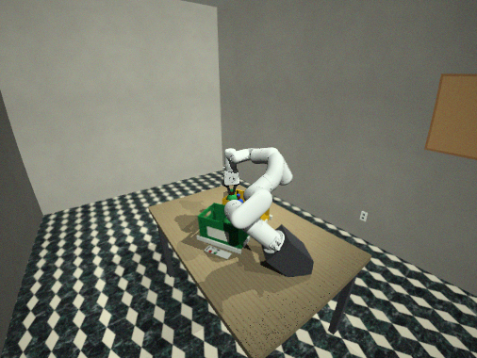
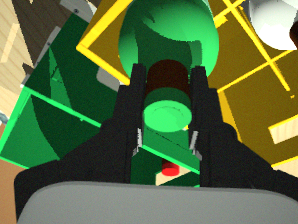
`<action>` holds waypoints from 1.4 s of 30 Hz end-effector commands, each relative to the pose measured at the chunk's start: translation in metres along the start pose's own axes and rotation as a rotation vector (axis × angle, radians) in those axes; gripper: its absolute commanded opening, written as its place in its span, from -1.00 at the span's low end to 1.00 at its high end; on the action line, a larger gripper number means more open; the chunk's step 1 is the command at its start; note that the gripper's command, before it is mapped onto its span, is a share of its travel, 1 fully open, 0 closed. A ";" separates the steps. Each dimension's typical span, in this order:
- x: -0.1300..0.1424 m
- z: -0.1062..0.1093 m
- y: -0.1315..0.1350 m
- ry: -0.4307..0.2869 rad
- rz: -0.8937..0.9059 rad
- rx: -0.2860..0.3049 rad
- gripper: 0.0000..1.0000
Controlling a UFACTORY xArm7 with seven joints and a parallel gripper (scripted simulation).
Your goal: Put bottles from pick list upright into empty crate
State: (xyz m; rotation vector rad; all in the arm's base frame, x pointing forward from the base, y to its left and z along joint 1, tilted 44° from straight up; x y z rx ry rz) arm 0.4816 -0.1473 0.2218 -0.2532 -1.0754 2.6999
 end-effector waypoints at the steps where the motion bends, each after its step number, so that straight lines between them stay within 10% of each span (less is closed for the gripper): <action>1: -0.001 0.011 0.000 0.005 0.000 0.000 -1.00; 42: -0.001 0.072 0.000 0.005 0.000 0.000 -1.00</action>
Point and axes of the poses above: the point where the finger pads meet when closed, its own z axis back along the fingers, its own y axis across the jaws, x = y × z, the point moved 8 cm from there along z, back along the fingers, and after that the axes turned 1 degree about -z, right-handed, at the moved point
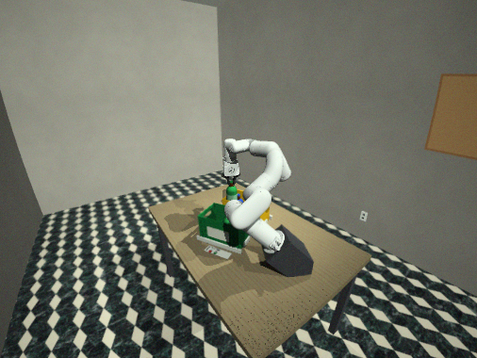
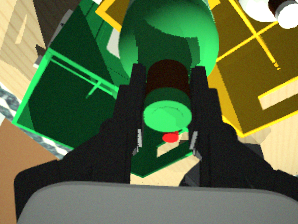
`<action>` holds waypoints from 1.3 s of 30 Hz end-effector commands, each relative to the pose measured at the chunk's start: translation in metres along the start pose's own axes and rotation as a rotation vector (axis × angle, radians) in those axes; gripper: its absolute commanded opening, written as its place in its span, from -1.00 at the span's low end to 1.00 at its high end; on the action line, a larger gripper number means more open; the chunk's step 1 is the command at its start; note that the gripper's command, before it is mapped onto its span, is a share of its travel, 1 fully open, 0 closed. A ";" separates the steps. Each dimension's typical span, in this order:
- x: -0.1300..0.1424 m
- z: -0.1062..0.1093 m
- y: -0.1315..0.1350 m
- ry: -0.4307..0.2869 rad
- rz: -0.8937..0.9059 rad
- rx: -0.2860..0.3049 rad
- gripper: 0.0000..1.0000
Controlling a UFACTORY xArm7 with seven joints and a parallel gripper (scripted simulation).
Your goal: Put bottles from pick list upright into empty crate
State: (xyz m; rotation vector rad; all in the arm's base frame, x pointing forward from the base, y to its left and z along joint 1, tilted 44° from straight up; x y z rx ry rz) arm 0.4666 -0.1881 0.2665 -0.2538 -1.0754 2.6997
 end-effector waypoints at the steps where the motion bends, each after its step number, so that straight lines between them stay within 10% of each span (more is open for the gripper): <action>1: -0.001 0.011 0.000 0.005 0.000 0.000 -1.00; 39: 0.001 0.045 -0.002 0.005 0.000 0.000 -1.00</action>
Point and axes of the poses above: the point where the finger pads meet when closed, its own z axis back along the fingers, its own y axis across the jaws, x = y × z, the point moved 8 cm from there along z, back along the fingers, and after that the axes turned 1 degree about -z, right-handed, at the moved point
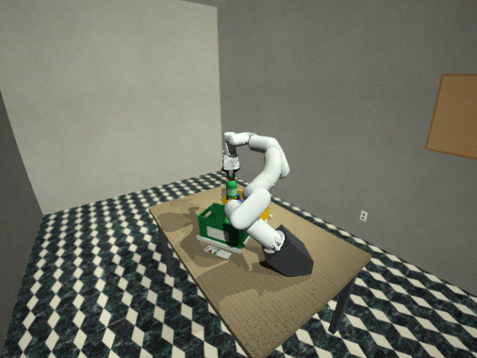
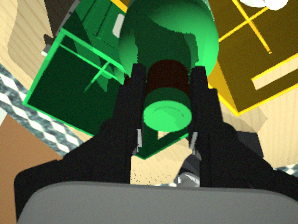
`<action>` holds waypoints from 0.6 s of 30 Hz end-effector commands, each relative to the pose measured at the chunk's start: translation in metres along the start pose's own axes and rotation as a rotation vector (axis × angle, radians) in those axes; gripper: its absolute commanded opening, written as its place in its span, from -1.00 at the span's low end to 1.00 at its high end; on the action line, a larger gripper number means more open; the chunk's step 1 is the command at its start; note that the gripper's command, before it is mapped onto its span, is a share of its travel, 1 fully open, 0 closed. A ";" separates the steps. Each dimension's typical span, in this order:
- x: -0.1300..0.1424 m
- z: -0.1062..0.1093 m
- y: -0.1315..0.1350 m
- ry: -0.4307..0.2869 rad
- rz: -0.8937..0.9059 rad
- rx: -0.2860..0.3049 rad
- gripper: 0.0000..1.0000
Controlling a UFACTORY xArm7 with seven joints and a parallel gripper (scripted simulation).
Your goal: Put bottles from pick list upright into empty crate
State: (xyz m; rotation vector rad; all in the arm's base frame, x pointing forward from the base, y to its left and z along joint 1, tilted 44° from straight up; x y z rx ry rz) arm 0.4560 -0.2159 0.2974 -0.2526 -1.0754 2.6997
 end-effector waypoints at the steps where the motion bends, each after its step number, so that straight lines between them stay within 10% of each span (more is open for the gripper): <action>1: 0.002 0.003 -0.003 0.005 0.000 0.000 -1.00; 18: 0.022 0.002 -0.025 0.005 0.000 0.000 -1.00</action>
Point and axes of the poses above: the point where the finger pads meet when closed, its own z axis back along the fingers, its own y axis across the jaws, x = y × z, the point moved 8 cm from there along z, back along the fingers, and after that the axes turned 1 degree about -z, right-handed, at the moved point
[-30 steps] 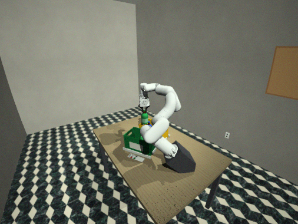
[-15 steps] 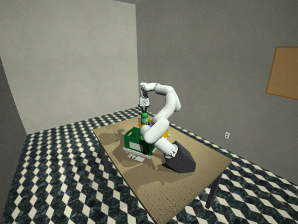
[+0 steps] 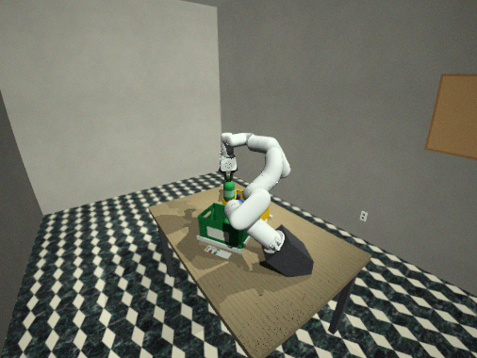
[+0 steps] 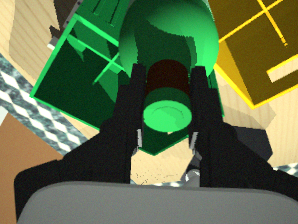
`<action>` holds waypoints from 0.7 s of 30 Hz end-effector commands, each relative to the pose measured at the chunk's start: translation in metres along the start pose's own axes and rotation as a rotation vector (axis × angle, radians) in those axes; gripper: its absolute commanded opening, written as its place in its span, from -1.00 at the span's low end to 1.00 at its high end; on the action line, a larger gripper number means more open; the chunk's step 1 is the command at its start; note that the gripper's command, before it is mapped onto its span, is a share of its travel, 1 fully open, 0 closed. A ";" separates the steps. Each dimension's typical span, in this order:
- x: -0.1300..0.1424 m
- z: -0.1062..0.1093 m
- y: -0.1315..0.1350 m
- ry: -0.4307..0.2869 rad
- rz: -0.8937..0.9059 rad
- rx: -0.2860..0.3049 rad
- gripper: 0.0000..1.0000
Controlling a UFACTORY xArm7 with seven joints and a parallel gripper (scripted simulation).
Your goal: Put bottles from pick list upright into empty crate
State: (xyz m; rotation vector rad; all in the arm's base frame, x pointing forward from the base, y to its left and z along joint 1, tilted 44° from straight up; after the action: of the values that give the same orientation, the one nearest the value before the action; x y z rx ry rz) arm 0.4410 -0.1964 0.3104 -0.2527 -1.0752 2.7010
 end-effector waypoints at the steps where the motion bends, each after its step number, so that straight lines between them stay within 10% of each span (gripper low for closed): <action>1: 0.005 0.002 -0.006 0.006 -0.001 -0.001 -1.00; 21: 0.029 0.002 -0.032 0.006 -0.001 -0.001 -1.00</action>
State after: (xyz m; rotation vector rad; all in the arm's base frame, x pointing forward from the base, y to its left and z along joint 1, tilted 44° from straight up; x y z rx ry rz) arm 0.4216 -0.1717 0.3264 -0.2525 -1.0752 2.6997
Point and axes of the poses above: the point where the finger pads meet when closed, its own z axis back along the fingers, its own y axis across the jaws, x = y × z, the point moved 8 cm from there along z, back along the fingers, and after that the axes turned 1 degree about -z, right-handed, at the moved point
